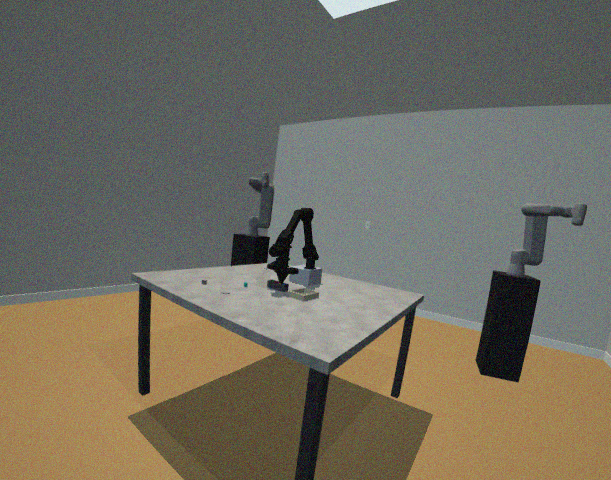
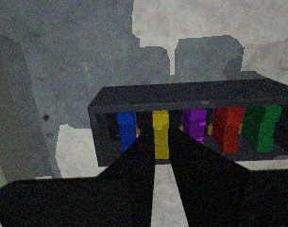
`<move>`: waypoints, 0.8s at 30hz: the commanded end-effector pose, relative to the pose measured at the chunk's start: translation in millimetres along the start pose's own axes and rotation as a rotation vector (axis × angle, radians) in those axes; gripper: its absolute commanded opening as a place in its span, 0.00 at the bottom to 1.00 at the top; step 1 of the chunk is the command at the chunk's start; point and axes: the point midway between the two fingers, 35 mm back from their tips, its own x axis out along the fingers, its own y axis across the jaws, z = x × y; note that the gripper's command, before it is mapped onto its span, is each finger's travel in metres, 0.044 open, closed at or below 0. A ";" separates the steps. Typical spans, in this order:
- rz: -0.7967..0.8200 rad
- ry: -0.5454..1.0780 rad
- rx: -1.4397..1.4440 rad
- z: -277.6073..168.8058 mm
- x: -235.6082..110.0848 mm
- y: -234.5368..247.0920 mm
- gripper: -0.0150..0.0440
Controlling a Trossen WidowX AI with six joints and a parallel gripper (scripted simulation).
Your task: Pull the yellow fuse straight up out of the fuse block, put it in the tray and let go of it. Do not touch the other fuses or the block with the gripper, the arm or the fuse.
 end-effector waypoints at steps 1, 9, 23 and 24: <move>0.000 0.000 0.000 0.2 -2.1 0.1 0.25; 0.000 0.000 0.000 0.5 -6.1 0.1 0.25; -0.001 0.000 0.000 0.7 -13.0 0.1 0.25; -0.001 0.000 0.000 0.7 -13.5 0.1 0.25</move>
